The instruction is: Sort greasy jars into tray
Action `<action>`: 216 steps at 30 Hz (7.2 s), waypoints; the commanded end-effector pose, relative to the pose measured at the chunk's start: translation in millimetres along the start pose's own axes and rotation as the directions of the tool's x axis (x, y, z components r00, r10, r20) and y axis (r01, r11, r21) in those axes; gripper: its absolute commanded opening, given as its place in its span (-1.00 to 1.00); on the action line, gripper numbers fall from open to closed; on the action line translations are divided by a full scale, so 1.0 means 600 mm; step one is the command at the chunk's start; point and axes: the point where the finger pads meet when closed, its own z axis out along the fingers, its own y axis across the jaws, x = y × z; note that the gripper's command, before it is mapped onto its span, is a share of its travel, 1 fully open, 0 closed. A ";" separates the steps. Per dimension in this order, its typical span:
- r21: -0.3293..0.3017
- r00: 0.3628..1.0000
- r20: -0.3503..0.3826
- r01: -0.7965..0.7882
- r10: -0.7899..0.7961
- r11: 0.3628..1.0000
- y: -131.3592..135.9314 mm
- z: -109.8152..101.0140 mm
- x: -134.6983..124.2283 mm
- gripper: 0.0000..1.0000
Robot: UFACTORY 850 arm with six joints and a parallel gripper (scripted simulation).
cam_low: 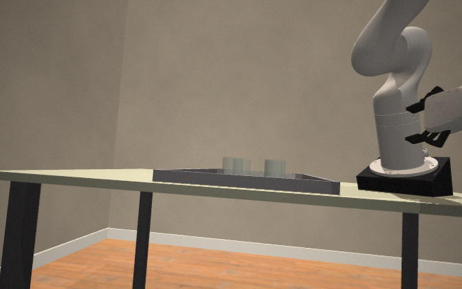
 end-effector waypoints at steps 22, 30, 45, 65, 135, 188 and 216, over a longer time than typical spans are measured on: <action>0.000 1.000 0.000 0.000 0.000 1.000 0.000 0.000 0.000 1.00; 0.000 1.000 0.000 0.000 0.000 1.000 0.000 0.000 0.000 1.00; 0.047 0.986 -0.160 -0.031 0.039 0.998 -0.008 -0.008 -0.119 1.00; 0.146 0.890 -0.439 -0.068 0.126 0.987 -0.016 0.053 -0.278 1.00; 0.635 0.037 -0.762 -0.157 0.647 0.757 -0.078 0.488 -0.399 1.00; 0.941 -0.512 -0.335 -0.131 0.791 0.313 -0.075 0.521 -0.439 1.00; 0.994 -0.806 0.108 0.095 0.583 -0.054 -0.072 0.548 -0.471 1.00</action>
